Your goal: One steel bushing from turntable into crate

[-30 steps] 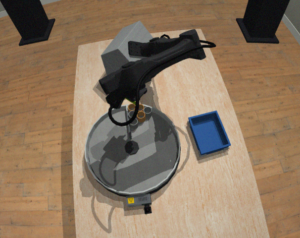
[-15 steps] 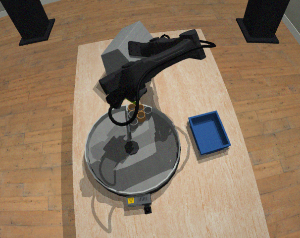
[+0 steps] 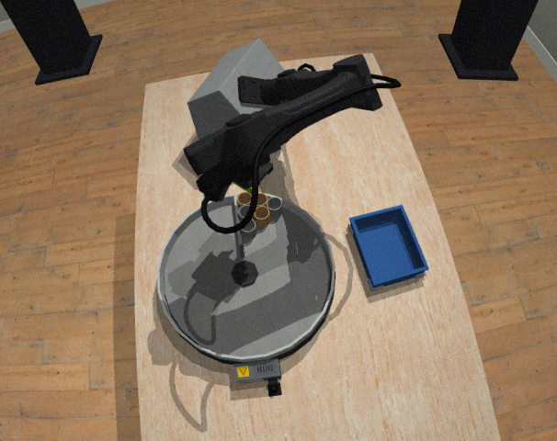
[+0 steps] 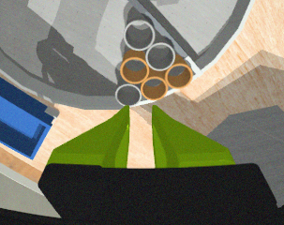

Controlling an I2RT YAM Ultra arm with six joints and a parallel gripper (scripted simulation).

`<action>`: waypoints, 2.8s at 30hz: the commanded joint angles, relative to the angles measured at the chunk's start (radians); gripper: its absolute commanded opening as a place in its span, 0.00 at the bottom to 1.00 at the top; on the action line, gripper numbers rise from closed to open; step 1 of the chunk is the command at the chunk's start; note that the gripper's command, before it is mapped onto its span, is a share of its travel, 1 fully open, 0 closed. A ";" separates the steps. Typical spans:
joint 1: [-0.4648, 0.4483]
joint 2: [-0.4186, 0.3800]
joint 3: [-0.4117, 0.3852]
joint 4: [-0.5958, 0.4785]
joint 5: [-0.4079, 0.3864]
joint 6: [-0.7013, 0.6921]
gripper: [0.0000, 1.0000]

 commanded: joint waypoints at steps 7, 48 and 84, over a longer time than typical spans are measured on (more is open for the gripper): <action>-0.025 -0.001 0.012 -0.013 -0.012 -0.005 0.18; -0.025 -0.001 0.012 -0.013 -0.012 -0.005 0.18; -0.023 0.001 0.004 0.006 -0.012 0.005 0.15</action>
